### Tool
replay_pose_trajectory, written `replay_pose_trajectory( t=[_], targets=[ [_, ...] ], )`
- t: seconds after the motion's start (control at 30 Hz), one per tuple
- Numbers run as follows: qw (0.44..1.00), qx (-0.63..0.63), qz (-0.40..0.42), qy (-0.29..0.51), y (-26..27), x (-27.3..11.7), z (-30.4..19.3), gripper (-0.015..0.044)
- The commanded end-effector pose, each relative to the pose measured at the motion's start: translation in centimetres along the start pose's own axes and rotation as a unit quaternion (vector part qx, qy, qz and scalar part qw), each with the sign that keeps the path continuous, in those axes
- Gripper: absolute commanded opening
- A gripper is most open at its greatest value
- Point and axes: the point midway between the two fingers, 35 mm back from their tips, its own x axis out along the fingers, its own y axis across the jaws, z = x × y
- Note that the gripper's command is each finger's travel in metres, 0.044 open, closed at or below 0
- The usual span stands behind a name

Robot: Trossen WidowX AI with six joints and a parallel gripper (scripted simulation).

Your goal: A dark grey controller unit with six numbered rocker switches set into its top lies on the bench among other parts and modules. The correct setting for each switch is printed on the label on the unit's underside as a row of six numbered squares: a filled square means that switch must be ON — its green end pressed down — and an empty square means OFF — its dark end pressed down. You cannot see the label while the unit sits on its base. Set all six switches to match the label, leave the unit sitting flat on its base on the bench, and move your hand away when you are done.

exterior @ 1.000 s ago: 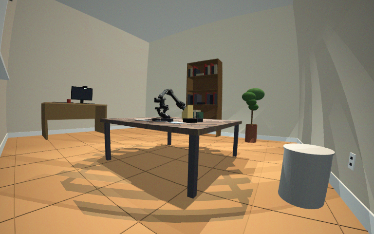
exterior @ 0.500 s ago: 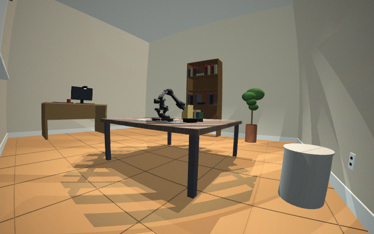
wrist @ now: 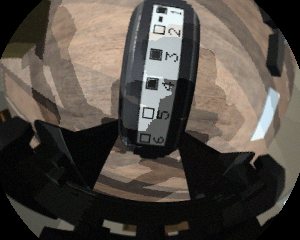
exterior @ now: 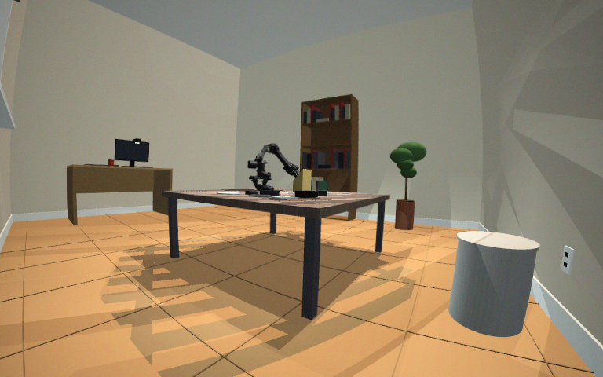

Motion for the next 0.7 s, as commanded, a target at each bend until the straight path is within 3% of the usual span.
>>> replay_pose_trajectory(
  t=[0.0,0.67],
  targets=[
    [1.000,-0.009,0.002,-0.006,0.30,0.46,0.42,0.0338],
    [1.000,-0.004,0.001,-0.002,0.14,1.14,0.00,0.0338]
  ],
)
